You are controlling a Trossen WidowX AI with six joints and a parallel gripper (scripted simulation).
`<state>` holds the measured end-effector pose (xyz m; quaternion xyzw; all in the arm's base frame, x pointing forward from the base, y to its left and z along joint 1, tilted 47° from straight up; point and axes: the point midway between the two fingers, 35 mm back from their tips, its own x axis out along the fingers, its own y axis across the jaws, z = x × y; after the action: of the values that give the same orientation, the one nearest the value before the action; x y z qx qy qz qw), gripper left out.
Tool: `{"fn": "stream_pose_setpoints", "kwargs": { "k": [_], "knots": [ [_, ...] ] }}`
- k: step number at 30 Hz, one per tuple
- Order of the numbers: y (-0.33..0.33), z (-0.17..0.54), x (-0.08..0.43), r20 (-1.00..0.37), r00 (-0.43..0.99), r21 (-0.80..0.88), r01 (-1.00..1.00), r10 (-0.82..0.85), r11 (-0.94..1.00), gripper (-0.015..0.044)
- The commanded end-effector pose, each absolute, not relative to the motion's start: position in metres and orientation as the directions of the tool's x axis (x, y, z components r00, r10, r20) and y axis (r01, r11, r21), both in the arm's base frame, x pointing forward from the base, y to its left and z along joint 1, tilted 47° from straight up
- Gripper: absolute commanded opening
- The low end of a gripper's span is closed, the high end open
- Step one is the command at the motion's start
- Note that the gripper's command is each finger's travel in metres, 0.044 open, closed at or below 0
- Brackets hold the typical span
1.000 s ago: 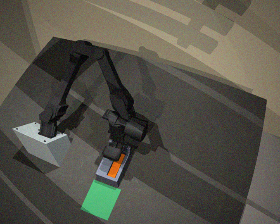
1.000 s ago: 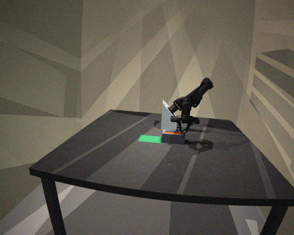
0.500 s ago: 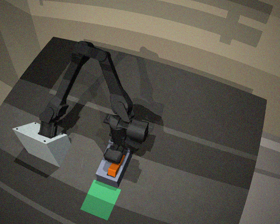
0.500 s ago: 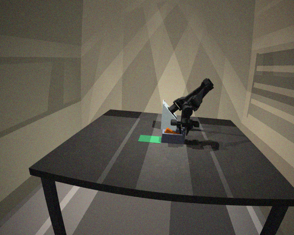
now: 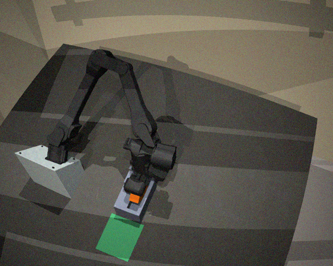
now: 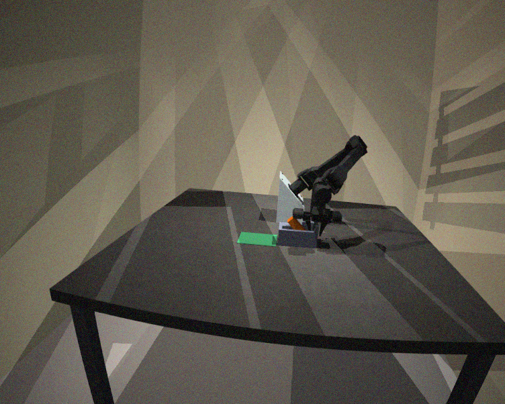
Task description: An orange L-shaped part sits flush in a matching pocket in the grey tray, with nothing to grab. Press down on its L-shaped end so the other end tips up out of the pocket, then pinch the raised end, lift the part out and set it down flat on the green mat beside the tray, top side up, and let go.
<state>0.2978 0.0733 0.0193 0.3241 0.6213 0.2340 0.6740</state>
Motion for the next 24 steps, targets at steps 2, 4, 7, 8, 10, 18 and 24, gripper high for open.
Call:
{"fn": "stream_pose_setpoints", "kwargs": {
  "k": [2,4,7,8,10,18,24],
  "knots": [
    [0.073,0.019,0.298,-0.686,0.119,0.728,0.087,0.718,0.68,0.018],
    [0.073,0.019,0.298,-0.686,0.119,0.728,0.087,0.718,0.68,0.018],
    [0.073,0.02,0.298,-0.686,0.118,0.728,0.088,0.718,0.68,0.018],
    [0.073,0.021,0.298,-0.686,0.118,0.727,0.089,0.718,0.681,0.018],
    [0.073,0.025,0.297,-0.687,0.116,0.727,0.091,0.718,0.681,0.018],
    [0.065,0.039,0.296,-0.69,0.113,0.723,0.099,0.715,0.683,0.018],
    [0.01,0.078,0.289,-0.695,0.111,0.719,0.1,0.71,0.688,0.018]
  ]
}}
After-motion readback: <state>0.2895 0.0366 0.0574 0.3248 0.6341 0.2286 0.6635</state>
